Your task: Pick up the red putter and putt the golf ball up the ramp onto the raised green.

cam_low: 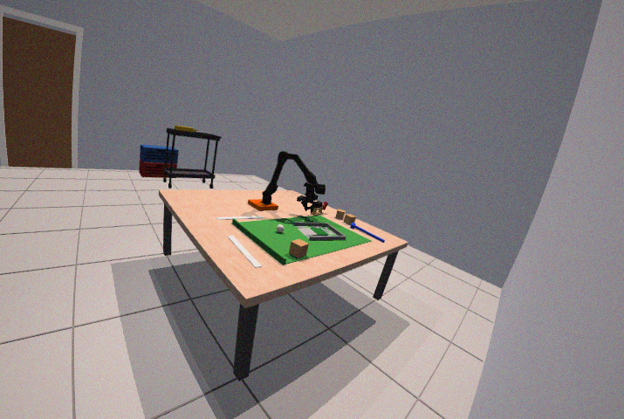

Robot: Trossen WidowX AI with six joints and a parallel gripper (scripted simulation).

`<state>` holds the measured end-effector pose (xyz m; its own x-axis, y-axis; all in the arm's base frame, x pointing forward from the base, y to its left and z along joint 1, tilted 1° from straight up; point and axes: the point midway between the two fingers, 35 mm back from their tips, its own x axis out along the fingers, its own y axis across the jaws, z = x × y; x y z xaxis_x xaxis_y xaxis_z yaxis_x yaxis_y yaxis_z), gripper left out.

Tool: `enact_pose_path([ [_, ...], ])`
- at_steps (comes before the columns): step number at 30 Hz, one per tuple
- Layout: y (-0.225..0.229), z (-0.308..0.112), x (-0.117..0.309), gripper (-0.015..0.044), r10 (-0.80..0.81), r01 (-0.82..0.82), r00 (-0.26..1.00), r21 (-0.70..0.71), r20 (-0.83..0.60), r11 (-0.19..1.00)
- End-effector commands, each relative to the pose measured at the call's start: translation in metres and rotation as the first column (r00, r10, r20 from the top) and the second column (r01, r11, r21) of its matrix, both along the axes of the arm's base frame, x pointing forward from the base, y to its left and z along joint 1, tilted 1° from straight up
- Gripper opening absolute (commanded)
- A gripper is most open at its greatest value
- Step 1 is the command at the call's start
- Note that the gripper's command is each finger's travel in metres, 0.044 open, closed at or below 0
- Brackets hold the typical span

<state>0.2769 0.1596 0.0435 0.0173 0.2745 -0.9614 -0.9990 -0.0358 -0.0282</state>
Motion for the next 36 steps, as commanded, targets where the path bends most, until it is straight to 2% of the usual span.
enact_pose_path([
  [1, 0.0, 0.0, 0.0, 0.0099, 0.0, 0.0, 1.0, 0.0, 0.0, 1.0],
  [3, 0.0, 0.0, 0.0, 0.0046, 0.0, 0.0, 1.0, 0.0, 0.0, 1.0],
  [10, 0.0, 0.001, 0.0, 0.0, 0.0, 0.0, 1.0, 0.0, 0.0, 1.0],
  [29, -0.001, 0.096, -0.001, 0.0, 0.0, 0.0, 1.0, 0.0, -0.001, 1.0],
  [36, -0.006, 0.093, 0.0, 0.0, -0.023, 0.023, 1.0, -0.012, -0.004, 1.0],
])
